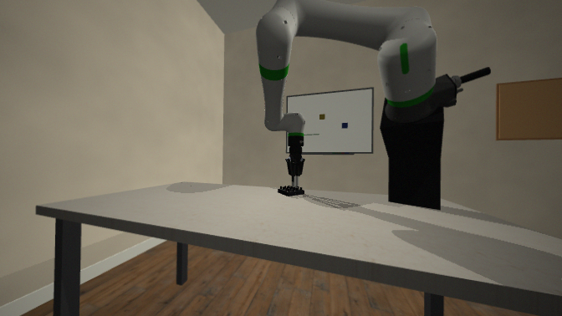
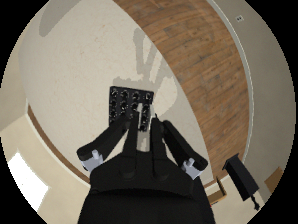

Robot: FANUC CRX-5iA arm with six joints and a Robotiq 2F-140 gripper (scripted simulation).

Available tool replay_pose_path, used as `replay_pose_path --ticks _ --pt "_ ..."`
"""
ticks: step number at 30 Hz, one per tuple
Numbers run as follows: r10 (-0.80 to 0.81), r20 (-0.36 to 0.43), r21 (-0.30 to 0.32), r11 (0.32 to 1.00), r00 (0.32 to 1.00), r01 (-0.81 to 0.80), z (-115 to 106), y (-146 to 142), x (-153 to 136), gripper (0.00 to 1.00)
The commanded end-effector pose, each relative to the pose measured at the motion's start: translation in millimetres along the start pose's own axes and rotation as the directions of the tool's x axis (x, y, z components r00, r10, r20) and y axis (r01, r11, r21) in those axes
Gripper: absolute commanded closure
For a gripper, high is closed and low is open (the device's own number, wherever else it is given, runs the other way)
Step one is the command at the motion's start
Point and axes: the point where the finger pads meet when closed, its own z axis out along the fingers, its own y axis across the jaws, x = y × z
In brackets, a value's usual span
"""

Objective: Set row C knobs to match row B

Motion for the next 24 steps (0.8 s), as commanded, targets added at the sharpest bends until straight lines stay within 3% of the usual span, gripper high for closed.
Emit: replay_pose_path --ticks 1,24 --pt "0.0 0.0 0.0 1.0 1.0 0.0 -0.2 0.1 0.2 0.88" --pt "0.0 0.0 0.0 1.0 1.0 0.0 -6.0 0.1 0.2 0.88"
